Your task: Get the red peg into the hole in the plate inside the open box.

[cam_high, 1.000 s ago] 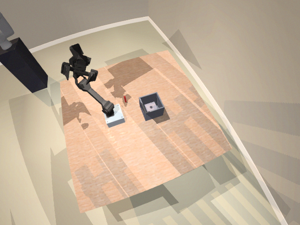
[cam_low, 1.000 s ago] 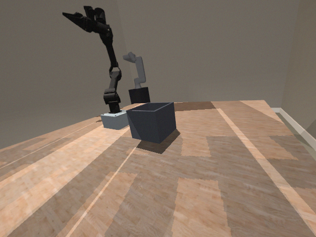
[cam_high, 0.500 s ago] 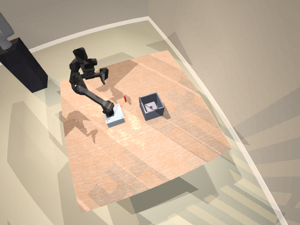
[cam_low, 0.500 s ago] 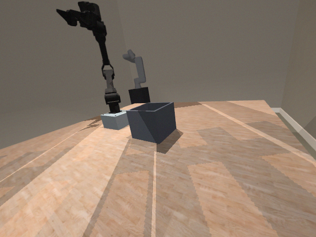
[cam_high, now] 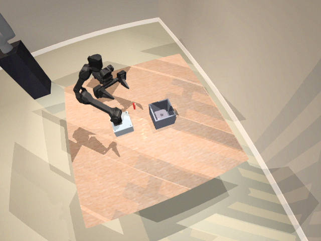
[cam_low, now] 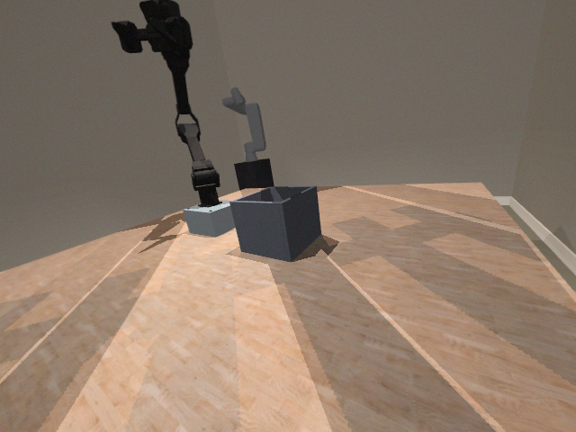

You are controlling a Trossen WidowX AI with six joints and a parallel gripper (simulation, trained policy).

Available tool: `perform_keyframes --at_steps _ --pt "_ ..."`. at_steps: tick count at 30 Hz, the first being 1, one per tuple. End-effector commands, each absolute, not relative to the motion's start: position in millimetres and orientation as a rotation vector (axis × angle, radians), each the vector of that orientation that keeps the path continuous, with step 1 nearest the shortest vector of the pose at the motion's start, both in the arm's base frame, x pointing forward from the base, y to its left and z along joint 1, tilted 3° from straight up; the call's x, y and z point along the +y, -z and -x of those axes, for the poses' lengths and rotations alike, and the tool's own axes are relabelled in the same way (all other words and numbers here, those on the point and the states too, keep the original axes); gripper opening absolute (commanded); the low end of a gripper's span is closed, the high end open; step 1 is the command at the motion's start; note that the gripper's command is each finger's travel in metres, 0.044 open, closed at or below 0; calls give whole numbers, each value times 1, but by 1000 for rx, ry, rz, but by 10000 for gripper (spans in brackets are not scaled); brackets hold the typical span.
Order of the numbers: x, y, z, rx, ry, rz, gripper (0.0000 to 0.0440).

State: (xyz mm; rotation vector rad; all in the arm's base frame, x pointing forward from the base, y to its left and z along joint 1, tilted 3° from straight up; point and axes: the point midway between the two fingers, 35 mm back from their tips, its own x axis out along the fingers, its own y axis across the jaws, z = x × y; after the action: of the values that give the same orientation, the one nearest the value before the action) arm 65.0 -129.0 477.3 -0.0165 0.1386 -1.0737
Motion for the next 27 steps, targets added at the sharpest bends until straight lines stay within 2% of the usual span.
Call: perform_keyframes --at_steps 1,27 --pt "-130 -464 -84 172 1019 -38 440" --pt "-68 -383 -189 367 589 -558 440"
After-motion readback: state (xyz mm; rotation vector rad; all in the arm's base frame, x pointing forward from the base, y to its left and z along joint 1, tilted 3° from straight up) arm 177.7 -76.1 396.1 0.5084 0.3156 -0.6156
